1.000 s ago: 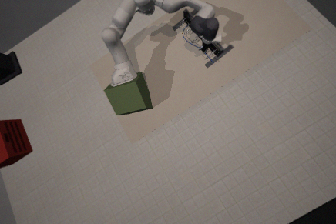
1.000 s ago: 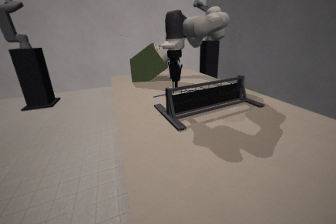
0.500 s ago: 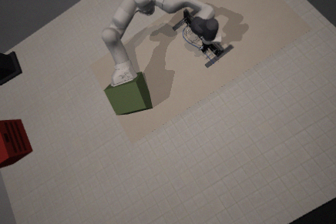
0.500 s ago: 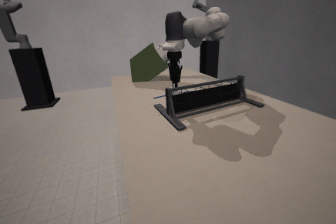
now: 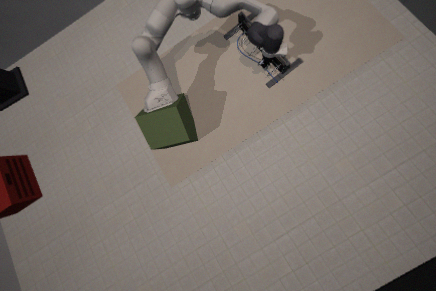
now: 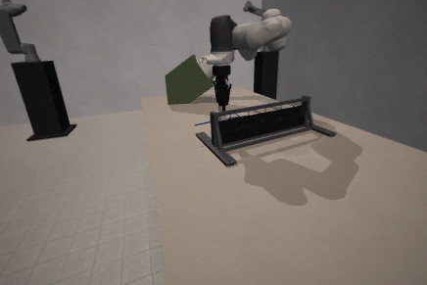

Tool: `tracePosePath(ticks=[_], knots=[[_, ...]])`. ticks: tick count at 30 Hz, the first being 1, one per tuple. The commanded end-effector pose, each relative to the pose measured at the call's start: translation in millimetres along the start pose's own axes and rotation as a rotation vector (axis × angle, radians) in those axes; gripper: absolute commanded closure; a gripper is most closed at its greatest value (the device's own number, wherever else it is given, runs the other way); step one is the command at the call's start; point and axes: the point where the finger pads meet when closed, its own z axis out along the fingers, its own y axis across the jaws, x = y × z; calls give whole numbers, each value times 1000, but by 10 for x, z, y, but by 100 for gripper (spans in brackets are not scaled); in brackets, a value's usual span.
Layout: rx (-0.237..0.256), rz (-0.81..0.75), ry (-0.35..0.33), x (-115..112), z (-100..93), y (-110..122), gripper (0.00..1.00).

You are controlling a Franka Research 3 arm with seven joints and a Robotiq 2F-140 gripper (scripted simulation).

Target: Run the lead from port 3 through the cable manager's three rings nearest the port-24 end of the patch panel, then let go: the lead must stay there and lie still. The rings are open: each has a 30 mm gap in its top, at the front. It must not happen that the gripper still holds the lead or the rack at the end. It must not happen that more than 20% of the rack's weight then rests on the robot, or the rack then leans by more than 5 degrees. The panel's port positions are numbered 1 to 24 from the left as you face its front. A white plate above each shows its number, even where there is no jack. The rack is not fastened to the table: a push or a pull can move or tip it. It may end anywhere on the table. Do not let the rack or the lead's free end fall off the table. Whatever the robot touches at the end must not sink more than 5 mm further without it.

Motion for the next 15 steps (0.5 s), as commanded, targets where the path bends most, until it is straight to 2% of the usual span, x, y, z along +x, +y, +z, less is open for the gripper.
tracePosePath(ticks=[1, 15], knots=[[1, -3, 0, 1, 17, -24, 100], [1, -3, 0, 0, 17, -191, 100]])
